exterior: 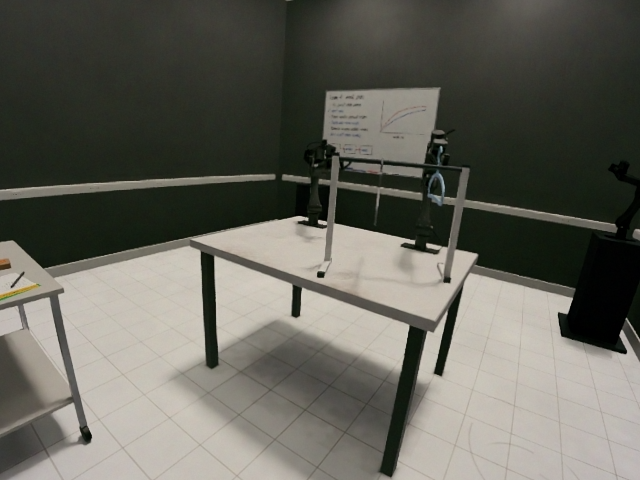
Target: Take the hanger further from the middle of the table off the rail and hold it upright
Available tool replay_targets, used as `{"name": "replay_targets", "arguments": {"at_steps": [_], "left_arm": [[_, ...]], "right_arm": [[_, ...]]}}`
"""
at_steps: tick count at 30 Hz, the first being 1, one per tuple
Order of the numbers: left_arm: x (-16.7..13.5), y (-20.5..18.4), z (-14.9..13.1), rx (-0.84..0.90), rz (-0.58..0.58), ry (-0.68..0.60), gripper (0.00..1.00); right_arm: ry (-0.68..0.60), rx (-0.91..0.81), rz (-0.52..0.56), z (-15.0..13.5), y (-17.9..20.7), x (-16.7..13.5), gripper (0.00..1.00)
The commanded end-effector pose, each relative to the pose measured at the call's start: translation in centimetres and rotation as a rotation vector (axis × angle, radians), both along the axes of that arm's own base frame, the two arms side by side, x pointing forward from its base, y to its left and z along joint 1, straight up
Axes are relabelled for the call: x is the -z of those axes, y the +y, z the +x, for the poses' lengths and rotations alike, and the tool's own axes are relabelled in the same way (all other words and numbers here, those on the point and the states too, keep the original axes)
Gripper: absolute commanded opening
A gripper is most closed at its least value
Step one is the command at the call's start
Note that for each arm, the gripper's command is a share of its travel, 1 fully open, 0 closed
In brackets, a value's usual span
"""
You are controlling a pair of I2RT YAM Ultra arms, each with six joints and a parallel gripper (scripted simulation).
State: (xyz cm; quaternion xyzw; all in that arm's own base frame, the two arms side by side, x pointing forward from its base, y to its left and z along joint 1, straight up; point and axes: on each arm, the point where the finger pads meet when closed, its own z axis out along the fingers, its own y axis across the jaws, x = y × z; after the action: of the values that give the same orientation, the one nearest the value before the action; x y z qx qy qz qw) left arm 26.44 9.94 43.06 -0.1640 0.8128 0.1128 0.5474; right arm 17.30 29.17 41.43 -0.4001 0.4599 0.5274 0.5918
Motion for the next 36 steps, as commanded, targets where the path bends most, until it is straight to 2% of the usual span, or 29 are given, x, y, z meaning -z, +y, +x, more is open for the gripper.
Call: {"name": "replay_targets", "arguments": {"at_steps": [1, 36], "left_arm": [[-1.06, -0.58, -1.64, -0.016, 0.005, -0.036, 0.0], [-1.07, -0.88, -1.83, -0.015, 0.01, -0.037, 0.0]], "right_arm": [[-0.007, -0.011, 0.009, -0.19, 0.09, -0.86, 1.0], [-0.015, 0.0, 0.014, -0.15, -0.13, -0.79, 1.0]]}}
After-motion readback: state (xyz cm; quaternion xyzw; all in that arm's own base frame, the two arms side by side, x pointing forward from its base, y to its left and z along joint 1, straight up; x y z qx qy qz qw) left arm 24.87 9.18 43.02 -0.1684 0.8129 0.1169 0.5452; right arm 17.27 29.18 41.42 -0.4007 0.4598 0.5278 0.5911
